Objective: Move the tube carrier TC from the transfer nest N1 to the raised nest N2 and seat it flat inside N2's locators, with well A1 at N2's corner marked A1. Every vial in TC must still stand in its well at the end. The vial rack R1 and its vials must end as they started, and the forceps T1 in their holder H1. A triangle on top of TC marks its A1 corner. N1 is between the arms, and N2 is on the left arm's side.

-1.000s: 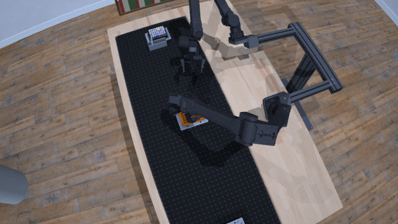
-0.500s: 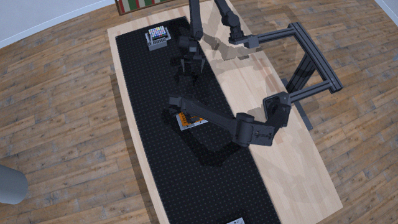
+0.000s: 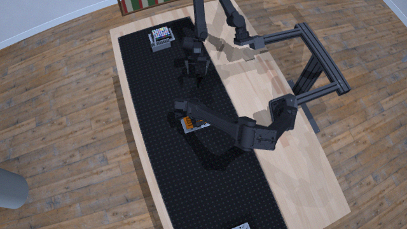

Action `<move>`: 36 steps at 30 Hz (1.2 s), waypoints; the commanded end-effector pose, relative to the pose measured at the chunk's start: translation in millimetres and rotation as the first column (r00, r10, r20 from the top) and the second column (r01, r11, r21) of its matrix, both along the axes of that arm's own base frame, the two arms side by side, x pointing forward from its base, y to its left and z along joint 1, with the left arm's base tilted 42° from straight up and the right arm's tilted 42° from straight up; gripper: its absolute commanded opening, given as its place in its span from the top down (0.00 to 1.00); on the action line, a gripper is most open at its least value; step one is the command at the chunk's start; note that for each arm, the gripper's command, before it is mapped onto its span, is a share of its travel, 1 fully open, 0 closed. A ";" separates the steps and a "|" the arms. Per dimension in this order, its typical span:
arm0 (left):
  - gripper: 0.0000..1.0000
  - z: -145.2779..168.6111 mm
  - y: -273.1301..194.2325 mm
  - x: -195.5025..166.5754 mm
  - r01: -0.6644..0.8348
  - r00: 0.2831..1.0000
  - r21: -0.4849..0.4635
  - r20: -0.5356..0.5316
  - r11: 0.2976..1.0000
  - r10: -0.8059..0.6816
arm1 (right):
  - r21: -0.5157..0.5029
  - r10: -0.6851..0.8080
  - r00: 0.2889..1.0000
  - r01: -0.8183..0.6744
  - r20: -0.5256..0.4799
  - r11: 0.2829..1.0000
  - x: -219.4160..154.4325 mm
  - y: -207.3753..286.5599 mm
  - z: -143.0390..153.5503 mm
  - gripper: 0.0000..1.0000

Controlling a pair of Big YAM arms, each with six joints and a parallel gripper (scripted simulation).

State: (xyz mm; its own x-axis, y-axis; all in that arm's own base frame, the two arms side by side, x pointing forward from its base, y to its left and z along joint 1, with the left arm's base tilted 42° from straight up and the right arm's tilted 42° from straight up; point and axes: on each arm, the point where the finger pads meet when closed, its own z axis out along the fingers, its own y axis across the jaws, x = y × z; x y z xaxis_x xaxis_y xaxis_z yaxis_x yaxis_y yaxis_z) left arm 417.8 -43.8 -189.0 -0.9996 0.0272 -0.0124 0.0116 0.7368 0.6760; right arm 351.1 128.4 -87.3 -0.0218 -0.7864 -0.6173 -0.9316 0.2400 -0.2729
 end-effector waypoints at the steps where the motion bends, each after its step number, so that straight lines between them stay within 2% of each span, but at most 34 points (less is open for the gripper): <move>1: 0.01 5.9 -14.3 14.4 0.022 0.999 -0.012 0.033 1.000 -0.022 | 0.003 0.001 1.000 -0.001 0.008 1.000 4.2 0.3 2.2 0.00; 9: 0.24 8.0 -11.4 14.9 0.016 0.999 -0.015 0.042 1.000 -0.015 | 0.003 0.001 1.000 -0.001 0.008 1.000 4.2 0.3 2.2 0.00; 11: 0.47 14.7 -20.1 14.4 0.022 0.999 -0.016 0.049 1.000 -0.022 | 0.003 0.001 1.000 -0.001 0.008 1.000 4.2 0.3 2.2 0.00; 12: 0.35 19.9 -26.9 17.2 0.027 0.998 -0.019 0.055 0.999 -0.026 | 0.003 0.001 1.000 -0.001 0.008 1.000 4.2 0.3 2.2 0.00; 14: 0.35 19.9 -26.9 17.2 0.027 0.998 -0.019 0.055 0.999 -0.026 | 0.003 0.001 1.000 -0.001 0.008 1.000 4.2 0.3 2.2 0.00; 16: 0.16 32.3 -38.8 19.1 0.027 0.998 -0.021 0.059 0.999 -0.026 | 0.003 0.001 1.000 -0.001 0.008 1.000 4.2 0.3 2.2 0.00; 20: 0.16 62.3 -67.3 15.3 0.026 0.998 -0.027 0.059 0.999 -0.024 | 0.003 0.001 1.000 -0.001 0.008 1.000 4.2 0.3 2.2 0.00; 28: 0.16 98.0 -98.0 12.8 0.032 0.998 -0.032 0.057 0.999 -0.030 | 0.003 0.001 1.000 -0.001 0.008 1.000 4.2 0.3 2.2 0.00; 32: 0.16 104.1 -79.9 7.5 0.027 0.999 -0.022 0.028 0.999 -0.026 | 0.003 0.001 1.000 -0.001 0.008 1.000 4.2 0.3 2.2 0.00; 36: 0.16 134.4 -33.1 5.1 0.047 0.999 -0.013 -0.013 0.999 -0.047 | 0.003 0.001 1.000 -0.001 0.008 1.000 4.2 0.3 2.2 0.00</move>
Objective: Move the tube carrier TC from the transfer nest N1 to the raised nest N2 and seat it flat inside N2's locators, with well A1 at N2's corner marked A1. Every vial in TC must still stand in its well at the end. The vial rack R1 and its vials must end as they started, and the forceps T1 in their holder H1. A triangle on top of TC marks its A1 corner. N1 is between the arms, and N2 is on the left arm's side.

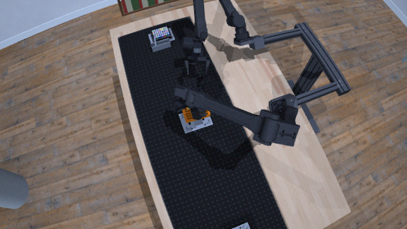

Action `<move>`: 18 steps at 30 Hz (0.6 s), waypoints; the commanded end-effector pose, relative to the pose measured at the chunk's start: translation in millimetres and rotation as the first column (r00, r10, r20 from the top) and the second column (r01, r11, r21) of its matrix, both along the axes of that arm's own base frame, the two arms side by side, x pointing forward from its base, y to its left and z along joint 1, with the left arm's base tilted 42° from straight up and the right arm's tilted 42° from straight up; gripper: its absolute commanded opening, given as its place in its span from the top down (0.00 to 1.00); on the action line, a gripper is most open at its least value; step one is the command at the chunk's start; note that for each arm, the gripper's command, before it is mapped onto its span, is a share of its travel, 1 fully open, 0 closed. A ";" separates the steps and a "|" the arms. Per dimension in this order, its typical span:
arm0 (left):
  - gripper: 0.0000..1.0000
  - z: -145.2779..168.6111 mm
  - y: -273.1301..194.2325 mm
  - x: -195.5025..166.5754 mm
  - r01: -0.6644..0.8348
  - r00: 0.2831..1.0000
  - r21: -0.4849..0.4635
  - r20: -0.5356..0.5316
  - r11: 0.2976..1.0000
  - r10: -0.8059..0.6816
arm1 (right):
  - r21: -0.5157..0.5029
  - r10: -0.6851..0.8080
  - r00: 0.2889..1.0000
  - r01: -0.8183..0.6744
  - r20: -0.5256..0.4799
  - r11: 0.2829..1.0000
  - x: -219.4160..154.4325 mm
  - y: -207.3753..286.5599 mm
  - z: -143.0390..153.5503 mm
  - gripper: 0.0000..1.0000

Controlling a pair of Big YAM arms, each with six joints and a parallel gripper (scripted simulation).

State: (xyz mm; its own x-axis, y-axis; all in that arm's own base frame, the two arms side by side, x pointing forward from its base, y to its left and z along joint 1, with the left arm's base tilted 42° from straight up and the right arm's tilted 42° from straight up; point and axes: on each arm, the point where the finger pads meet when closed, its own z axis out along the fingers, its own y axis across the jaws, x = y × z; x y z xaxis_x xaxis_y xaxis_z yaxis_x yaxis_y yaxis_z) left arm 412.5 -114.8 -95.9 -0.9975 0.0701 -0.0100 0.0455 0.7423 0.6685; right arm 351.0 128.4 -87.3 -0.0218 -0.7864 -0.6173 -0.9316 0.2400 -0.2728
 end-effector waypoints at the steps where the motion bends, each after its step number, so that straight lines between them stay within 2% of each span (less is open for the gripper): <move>1: 0.16 50.2 48.0 10.7 0.007 1.000 -0.002 -0.013 1.000 -0.007 | 0.003 0.001 1.000 -0.001 0.008 1.000 4.2 0.3 2.2 0.00; 4: 0.16 74.6 76.4 12.0 0.012 1.000 0.000 -0.017 1.000 -0.012 | 0.013 -0.008 0.999 0.009 -0.034 1.000 8.3 12.7 -5.1 0.00; 10: 0.16 127.1 137.3 14.2 0.019 1.000 0.004 -0.022 1.000 -0.019 | -0.005 -0.023 0.998 0.022 -0.065 1.000 55.1 71.6 -30.2 0.00; 12: 0.16 127.1 137.3 14.2 0.019 1.000 0.004 -0.022 1.000 -0.019 | -0.005 -0.023 0.998 0.022 -0.065 1.000 55.1 71.6 -30.2 0.00; 18: 0.16 190.0 196.3 28.4 0.022 1.000 0.005 0.000 1.000 -0.022 | -0.035 -0.025 0.997 0.022 -0.073 0.999 89.2 153.3 -64.0 0.00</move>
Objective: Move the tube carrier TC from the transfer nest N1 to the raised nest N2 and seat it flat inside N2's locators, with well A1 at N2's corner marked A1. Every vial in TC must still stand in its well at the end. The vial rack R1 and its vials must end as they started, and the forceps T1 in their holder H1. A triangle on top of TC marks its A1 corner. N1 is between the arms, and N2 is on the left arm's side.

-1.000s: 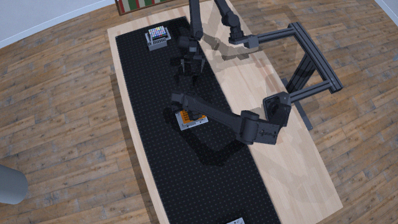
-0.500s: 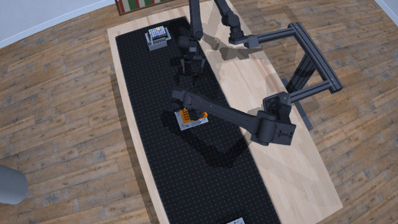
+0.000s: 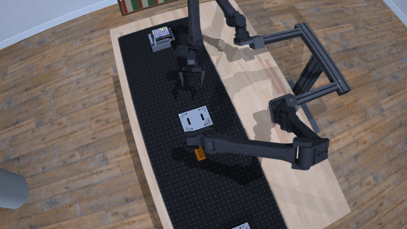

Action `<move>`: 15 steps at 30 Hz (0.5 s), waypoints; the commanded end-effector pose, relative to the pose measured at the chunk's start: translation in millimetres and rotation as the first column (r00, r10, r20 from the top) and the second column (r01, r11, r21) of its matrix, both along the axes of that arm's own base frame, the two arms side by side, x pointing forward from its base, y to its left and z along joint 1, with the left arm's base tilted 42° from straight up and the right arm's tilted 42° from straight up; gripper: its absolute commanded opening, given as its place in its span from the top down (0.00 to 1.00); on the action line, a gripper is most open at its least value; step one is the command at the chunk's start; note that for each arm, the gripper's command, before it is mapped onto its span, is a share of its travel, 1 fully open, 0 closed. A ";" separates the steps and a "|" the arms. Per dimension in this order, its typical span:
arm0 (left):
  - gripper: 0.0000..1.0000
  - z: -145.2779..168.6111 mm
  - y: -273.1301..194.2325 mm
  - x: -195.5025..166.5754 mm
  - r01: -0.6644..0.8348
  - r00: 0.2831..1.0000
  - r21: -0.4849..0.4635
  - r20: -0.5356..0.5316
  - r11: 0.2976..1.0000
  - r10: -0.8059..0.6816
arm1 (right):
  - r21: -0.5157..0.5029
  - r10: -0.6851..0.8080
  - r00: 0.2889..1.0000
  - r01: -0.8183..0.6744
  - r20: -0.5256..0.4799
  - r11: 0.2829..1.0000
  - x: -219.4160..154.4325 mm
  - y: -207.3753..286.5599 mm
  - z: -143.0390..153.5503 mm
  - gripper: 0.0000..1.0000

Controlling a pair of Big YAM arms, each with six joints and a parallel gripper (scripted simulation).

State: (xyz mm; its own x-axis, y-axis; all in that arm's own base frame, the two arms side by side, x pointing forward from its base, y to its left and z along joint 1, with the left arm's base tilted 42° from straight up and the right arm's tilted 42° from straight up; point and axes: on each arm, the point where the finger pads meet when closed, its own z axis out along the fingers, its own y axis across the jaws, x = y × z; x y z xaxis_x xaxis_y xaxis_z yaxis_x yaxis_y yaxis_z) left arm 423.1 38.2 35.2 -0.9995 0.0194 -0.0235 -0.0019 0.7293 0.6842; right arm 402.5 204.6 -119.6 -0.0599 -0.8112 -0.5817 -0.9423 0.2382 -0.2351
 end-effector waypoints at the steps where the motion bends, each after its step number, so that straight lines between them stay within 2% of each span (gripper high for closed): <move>1: 0.16 69.1 53.7 19.1 0.074 0.997 -0.015 -0.011 0.997 -0.074 | -0.001 -0.015 0.999 0.015 -0.030 1.000 36.7 87.8 -38.8 0.00; 9: 0.16 138.6 131.6 19.6 0.073 0.997 -0.007 -0.011 0.997 -0.073 | -0.010 -0.019 1.000 0.019 -0.013 1.000 47.5 183.8 -74.1 0.00; 11: 0.16 138.6 131.6 19.6 0.073 0.997 -0.007 -0.011 0.997 -0.073 | -0.010 -0.019 1.000 0.019 -0.013 1.000 47.5 183.8 -74.1 0.00; 13: 0.16 158.9 154.1 19.2 0.071 0.997 -0.004 -0.012 0.997 -0.071 | -0.012 -0.024 1.000 0.024 -0.010 1.000 39.9 229.5 -94.7 0.00; 15: 0.16 178.4 175.5 18.9 0.068 0.998 -0.001 -0.012 0.998 -0.068 | -0.006 -0.023 1.000 0.023 0.001 1.000 39.2 249.6 -98.2 0.00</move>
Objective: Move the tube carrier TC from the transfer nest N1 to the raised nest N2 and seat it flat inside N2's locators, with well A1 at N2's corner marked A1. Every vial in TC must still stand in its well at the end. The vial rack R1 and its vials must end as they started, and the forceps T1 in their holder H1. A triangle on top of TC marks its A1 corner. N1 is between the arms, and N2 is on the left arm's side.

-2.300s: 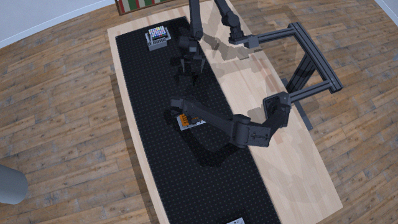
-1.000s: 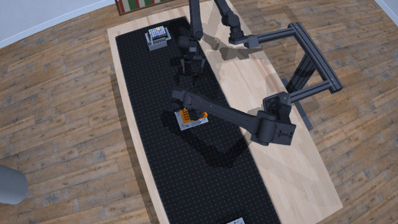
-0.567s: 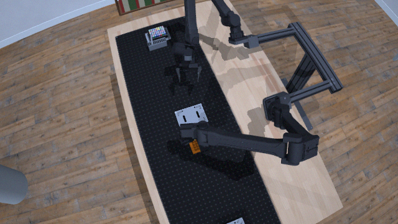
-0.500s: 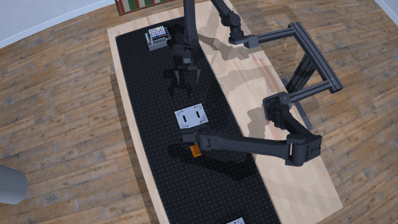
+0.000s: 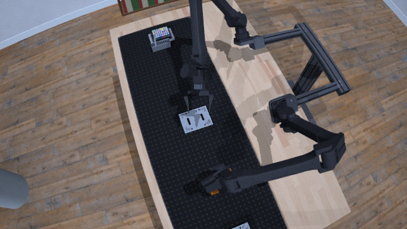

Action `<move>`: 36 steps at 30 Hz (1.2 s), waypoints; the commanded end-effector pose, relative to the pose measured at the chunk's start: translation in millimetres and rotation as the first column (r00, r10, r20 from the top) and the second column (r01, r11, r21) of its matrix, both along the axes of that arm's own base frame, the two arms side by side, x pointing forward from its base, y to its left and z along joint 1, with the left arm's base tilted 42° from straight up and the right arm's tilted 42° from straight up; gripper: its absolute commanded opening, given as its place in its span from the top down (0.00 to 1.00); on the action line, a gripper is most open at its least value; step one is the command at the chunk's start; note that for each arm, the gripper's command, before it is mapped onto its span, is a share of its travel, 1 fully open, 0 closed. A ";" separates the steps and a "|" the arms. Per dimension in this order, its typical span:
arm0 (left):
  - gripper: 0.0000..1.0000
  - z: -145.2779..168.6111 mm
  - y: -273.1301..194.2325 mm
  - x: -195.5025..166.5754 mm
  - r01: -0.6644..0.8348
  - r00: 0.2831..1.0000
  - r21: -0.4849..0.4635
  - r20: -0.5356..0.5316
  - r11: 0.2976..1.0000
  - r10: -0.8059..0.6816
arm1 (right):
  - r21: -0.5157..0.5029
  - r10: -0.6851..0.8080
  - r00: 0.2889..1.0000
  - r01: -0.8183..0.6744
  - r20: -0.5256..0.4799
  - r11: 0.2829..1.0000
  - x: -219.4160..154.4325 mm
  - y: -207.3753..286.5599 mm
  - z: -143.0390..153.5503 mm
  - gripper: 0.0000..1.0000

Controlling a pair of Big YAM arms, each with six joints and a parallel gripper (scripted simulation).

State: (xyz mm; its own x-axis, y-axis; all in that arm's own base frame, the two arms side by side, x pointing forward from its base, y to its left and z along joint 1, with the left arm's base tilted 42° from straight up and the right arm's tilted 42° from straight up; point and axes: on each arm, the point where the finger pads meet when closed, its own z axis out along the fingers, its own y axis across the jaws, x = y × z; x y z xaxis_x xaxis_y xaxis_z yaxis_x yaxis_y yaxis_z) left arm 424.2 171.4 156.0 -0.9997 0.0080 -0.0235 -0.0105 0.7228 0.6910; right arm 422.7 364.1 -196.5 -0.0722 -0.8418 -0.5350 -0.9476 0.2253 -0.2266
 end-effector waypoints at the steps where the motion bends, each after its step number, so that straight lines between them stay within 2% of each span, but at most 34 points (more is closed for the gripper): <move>1: 0.16 67.4 53.0 17.7 0.079 0.997 -0.009 -0.011 0.997 -0.079 | 0.053 -0.024 0.999 0.022 0.030 0.998 18.6 100.8 -23.0 0.00; 5: 0.16 97.7 95.9 19.4 0.072 0.997 -0.011 -0.023 0.997 -0.072 | 0.073 -0.027 0.998 0.023 0.052 0.997 12.1 147.2 -32.7 0.00; 11: 0.16 139.2 151.5 23.6 0.062 0.998 -0.016 -0.028 0.998 -0.062 | 0.081 -0.025 0.997 0.019 0.070 0.996 -22.0 210.8 -63.0 0.00; 13: 0.16 139.2 151.5 23.6 0.062 0.998 -0.016 -0.028 0.998 -0.062 | 0.081 -0.025 0.997 0.019 0.070 0.996 -22.0 210.8 -63.0 0.00; 14: 0.16 147.5 160.6 23.8 0.059 0.998 -0.016 -0.025 0.998 -0.059 | 0.097 -0.025 0.996 0.017 0.082 0.995 -36.8 241.8 -74.7 0.00; 17: 0.16 174.8 190.7 23.8 0.049 0.999 -0.014 -0.013 0.999 -0.049 | 0.084 -0.017 0.996 0.009 0.089 0.996 -67.7 260.4 -94.6 0.00; 20: 0.16 189.4 211.2 24.2 0.042 0.999 -0.013 -0.005 0.999 -0.042 | 0.089 -0.017 0.995 0.008 0.096 0.996 -92.5 282.0 -111.4 0.00; 26: 0.16 196.0 243.0 27.2 0.004 1.000 -0.006 0.031 1.000 -0.004 | 0.119 -0.021 0.994 0.009 0.105 0.993 -121.9 319.5 -130.7 0.00; 36: 0.16 173.0 253.2 28.4 0.011 1.000 -0.013 0.015 1.000 -0.011 | 0.121 -0.038 0.994 0.025 0.105 0.992 -111.9 316.0 -131.5 0.00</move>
State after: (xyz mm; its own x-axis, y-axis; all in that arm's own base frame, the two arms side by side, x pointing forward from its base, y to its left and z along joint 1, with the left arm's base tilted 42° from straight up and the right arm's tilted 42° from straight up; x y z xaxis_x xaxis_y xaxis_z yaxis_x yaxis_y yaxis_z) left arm 442.9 414.8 313.6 -0.9999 0.0005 -0.0149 -0.0096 0.7462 0.6657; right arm 282.8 645.7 -342.5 -0.0163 -0.8115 -0.5841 -0.9253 0.2336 -0.2988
